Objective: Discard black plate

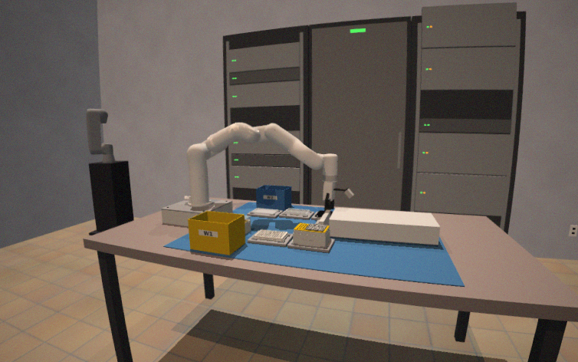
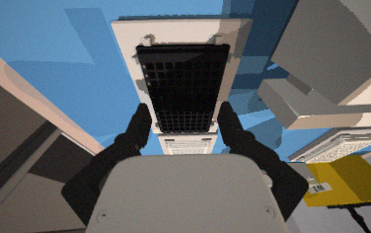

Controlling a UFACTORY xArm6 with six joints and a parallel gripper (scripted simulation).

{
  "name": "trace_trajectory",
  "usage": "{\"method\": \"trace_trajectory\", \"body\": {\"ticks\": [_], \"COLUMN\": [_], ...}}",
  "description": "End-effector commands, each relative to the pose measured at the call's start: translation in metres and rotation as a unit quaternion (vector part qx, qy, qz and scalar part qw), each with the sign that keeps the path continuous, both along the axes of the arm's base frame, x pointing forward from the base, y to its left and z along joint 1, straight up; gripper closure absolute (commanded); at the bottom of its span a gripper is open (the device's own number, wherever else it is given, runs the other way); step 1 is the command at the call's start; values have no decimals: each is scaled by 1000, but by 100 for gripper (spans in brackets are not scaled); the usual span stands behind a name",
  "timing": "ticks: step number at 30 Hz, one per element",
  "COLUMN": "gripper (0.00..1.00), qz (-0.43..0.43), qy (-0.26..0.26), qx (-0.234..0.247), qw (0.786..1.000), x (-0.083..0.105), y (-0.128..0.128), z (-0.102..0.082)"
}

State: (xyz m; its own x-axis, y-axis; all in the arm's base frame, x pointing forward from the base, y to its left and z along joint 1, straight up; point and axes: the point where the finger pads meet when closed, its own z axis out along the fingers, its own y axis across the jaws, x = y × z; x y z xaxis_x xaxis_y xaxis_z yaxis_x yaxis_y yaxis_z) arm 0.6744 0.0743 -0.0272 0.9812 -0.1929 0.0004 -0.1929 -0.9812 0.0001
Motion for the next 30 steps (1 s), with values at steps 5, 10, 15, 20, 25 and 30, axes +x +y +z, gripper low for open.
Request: {"method": "trace_trajectory", "body": {"ticks": [5,10,15,20,25,30], "gripper": [0,0,0,0,0,0], "qz": [0,0,0,0,0,0], "qy": [-3,-3,-3,-3,-3,-3], "qx": [0,0,0,0,0,0], "qw": [1000,1000,1000,1000,1000,1000], "x": [2,2,2,2,2,2], "y": [0,0,0,0,0,0], "z": [-1,-4,-8,-10,-11,-11]}}
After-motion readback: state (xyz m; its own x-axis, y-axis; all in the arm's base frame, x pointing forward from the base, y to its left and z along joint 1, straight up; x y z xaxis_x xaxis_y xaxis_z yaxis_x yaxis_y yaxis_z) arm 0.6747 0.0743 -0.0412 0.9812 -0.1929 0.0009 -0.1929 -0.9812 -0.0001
